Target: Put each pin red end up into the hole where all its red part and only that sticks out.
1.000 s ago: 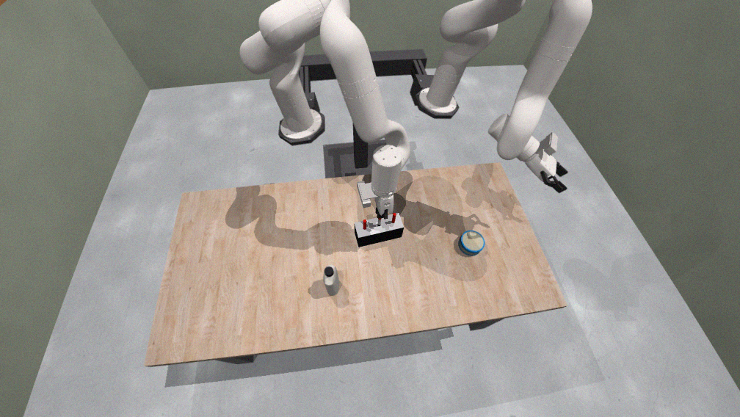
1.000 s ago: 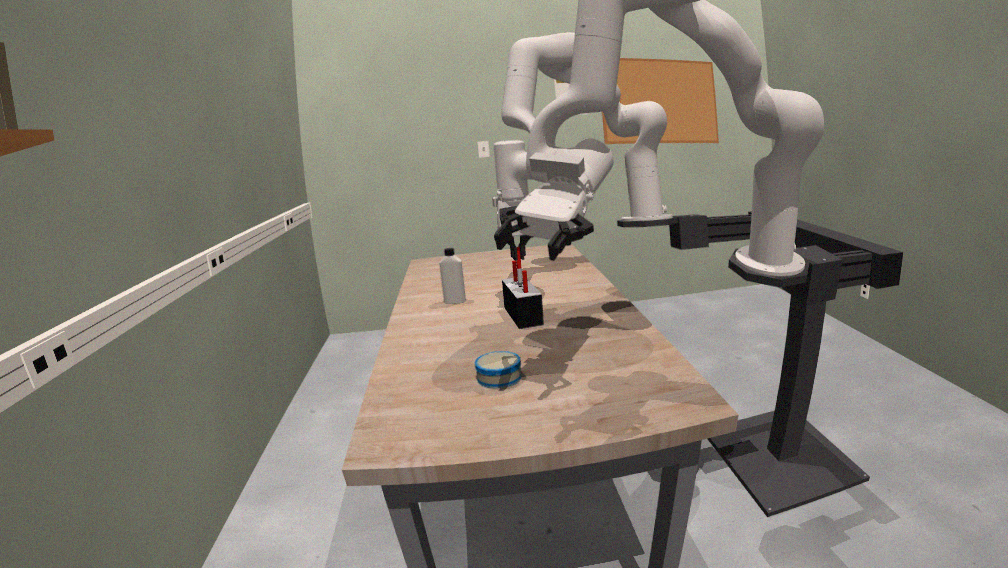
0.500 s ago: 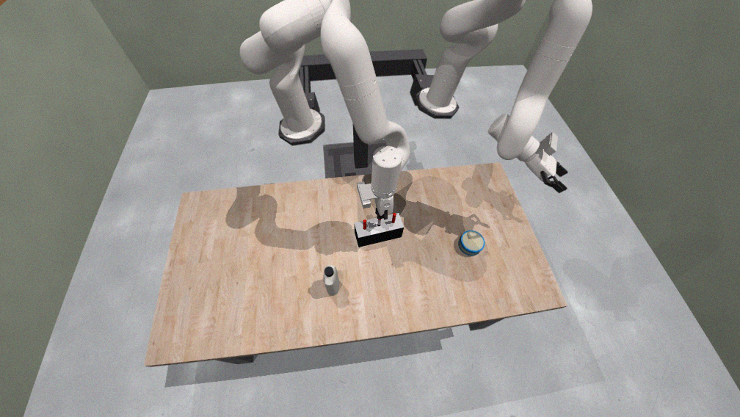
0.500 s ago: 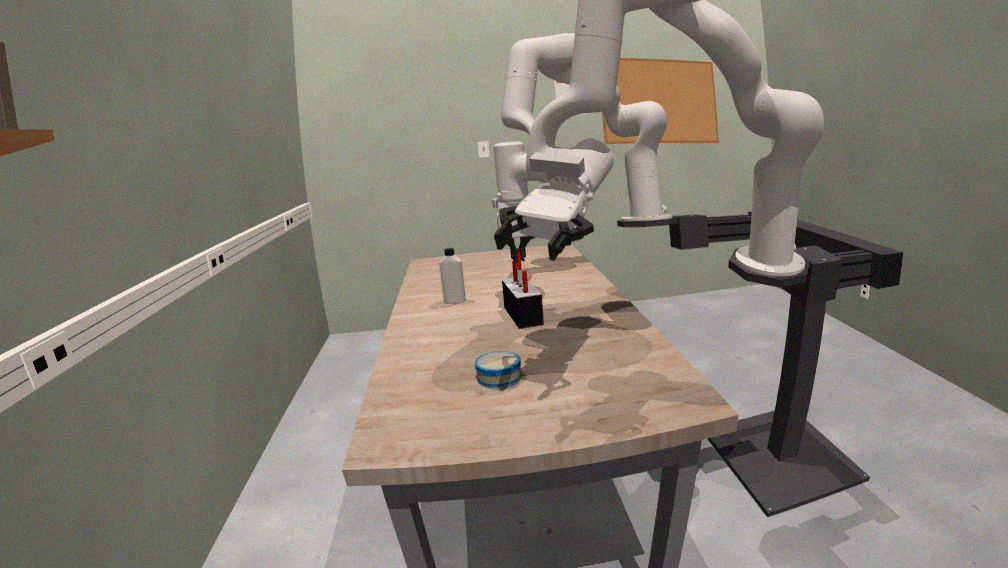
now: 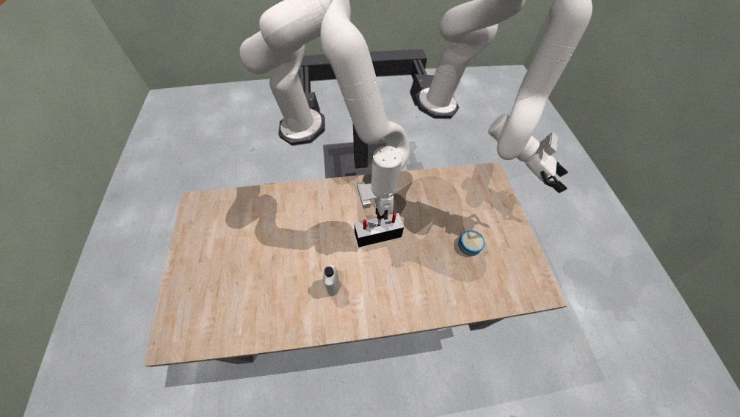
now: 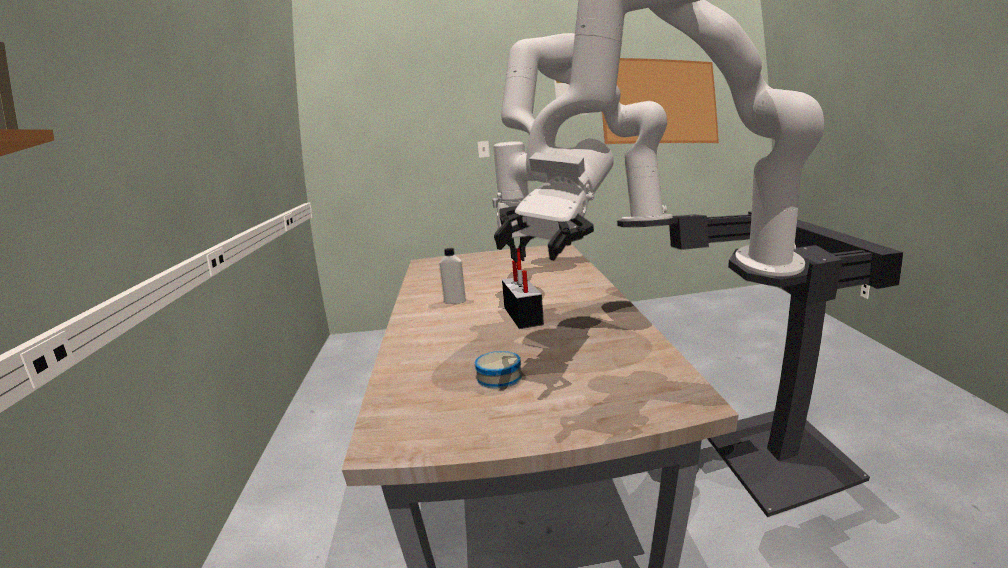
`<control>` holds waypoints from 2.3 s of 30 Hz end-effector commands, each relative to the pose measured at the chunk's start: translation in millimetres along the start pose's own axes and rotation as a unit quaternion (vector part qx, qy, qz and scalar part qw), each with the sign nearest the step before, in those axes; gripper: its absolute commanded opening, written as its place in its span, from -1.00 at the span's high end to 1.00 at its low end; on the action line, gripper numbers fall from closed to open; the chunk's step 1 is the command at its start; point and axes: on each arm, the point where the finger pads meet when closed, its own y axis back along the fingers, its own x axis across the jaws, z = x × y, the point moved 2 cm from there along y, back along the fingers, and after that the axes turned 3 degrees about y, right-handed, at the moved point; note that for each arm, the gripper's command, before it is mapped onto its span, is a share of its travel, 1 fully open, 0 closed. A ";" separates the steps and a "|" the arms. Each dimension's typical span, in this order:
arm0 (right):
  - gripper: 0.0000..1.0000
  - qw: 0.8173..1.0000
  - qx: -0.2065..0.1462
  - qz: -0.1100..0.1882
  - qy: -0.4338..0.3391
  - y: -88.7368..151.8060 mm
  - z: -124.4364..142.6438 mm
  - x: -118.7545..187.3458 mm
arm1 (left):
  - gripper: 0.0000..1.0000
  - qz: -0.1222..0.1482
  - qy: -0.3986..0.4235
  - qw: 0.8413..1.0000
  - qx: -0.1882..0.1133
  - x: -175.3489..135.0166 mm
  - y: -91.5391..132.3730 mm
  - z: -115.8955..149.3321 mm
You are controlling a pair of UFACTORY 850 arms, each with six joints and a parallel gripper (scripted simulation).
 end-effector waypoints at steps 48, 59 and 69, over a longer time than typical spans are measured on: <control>1.00 1.000 0.000 0.000 0.000 -4.0 0.3 -0.9 | -1.00 0.000 0.001 1.000 0.001 0.6 -0.1 -1.0; 1.00 1.000 0.000 0.000 0.000 -7.1 0.3 -0.9 | -1.00 0.000 0.001 1.000 0.001 0.6 -0.1 -1.0; 1.00 1.000 0.000 -0.001 0.000 -7.0 0.3 -0.8 | -1.00 0.000 0.001 1.000 0.001 0.6 -0.1 -1.0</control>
